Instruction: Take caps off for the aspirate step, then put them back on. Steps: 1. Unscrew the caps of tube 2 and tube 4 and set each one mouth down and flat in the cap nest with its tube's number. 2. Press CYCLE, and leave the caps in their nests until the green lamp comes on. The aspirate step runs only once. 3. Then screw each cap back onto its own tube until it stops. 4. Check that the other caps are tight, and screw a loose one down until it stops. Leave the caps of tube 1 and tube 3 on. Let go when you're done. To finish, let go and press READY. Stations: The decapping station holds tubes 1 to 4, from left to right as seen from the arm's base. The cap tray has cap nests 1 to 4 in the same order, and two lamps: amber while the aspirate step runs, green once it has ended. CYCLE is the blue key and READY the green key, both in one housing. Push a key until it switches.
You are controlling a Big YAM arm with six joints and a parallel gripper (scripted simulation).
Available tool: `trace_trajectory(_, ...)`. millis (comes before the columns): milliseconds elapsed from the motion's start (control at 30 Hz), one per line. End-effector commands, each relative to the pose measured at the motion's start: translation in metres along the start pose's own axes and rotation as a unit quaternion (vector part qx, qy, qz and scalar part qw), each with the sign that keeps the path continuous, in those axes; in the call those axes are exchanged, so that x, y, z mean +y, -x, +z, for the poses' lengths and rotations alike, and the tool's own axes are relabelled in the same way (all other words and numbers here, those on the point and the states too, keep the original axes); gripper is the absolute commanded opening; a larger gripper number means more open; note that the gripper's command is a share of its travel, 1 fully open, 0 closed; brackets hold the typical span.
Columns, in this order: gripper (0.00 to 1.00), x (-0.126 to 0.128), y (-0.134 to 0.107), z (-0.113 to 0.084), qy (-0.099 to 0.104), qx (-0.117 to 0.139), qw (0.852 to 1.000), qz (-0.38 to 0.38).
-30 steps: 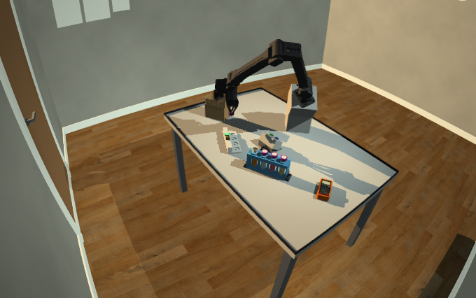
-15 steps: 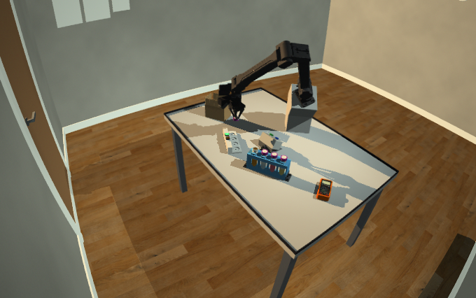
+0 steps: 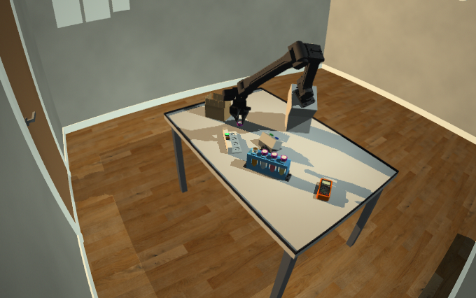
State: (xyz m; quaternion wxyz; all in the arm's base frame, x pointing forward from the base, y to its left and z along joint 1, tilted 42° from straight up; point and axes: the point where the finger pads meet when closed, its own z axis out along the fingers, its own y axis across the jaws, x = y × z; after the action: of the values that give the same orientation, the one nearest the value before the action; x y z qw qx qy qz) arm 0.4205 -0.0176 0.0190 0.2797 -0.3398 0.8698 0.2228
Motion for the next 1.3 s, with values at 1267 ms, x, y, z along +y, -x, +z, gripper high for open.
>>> trace_trajectory(1267,0.0,0.145,0.154,0.013,0.001,-0.002,0.991,-0.133)
